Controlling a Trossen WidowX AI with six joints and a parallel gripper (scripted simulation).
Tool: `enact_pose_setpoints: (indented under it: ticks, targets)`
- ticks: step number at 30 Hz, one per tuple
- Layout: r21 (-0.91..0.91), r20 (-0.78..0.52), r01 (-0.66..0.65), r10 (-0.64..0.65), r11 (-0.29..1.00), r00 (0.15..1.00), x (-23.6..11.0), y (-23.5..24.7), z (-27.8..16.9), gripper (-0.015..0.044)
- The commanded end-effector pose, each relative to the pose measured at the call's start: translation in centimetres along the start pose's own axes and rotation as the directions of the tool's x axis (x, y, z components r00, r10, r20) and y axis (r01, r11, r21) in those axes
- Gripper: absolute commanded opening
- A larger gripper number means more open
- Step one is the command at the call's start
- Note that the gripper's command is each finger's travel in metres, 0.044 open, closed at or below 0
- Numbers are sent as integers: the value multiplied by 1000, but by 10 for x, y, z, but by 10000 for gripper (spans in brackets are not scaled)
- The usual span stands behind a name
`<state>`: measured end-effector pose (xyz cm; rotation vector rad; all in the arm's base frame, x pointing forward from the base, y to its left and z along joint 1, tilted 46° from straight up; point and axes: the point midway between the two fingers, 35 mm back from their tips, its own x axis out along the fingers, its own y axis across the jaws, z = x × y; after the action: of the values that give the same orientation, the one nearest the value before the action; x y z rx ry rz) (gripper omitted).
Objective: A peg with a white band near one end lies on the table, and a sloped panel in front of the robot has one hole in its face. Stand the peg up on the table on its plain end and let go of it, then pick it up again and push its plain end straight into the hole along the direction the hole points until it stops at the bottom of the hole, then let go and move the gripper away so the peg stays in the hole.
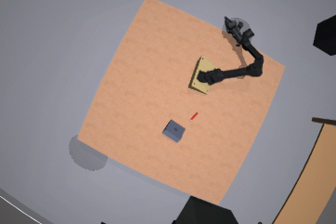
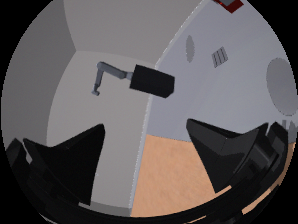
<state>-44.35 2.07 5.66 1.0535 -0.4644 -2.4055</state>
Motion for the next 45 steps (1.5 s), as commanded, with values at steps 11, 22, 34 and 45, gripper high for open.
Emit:
enact_pose_setpoints:
  ticks: [11, 22, 34, 45]
  targets:
    - [105, 99, 125, -135, 987, 986, -43, -36, 26, 440]
    - [270, 222, 265, -327, 926, 918, -115, -80, 53, 440]
    - [452, 325, 356, -523, 818, 788, -202, -117, 69, 440]
    - [610, 387, 380, -680, 695, 623, -288, -138, 72, 440]
